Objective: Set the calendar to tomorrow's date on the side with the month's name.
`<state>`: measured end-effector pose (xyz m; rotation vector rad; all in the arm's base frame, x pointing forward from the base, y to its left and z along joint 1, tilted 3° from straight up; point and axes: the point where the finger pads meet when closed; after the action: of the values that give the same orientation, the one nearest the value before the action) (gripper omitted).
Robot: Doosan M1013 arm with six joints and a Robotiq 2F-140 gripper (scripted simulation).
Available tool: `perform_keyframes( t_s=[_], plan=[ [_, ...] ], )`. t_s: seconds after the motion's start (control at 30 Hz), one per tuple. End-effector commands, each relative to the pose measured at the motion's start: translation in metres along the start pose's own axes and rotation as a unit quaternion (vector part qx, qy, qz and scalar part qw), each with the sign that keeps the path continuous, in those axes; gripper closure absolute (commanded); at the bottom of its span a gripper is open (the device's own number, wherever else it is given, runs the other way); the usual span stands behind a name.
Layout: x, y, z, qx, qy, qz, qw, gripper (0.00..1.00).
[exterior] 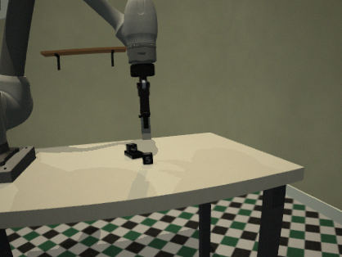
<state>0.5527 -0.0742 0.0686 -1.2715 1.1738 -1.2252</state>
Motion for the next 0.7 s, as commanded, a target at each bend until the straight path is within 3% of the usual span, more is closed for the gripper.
perform_keyframes(
  t_s=[0.0,0.67],
  plan=[
    [0.0,-0.0001,0.0,0.0,0.0,0.0,1.0,0.0],
    [0.0,-0.0004,0.0,0.0,0.037,0.0,0.999,0.0]
  ],
)
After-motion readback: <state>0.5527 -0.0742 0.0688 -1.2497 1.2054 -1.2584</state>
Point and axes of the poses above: the point where the finger pads meet when closed, its own y axis out along the fingers, its own x axis across the jaws, z = x × y, and after that the axes turned 9 degrees about -y, right-handed
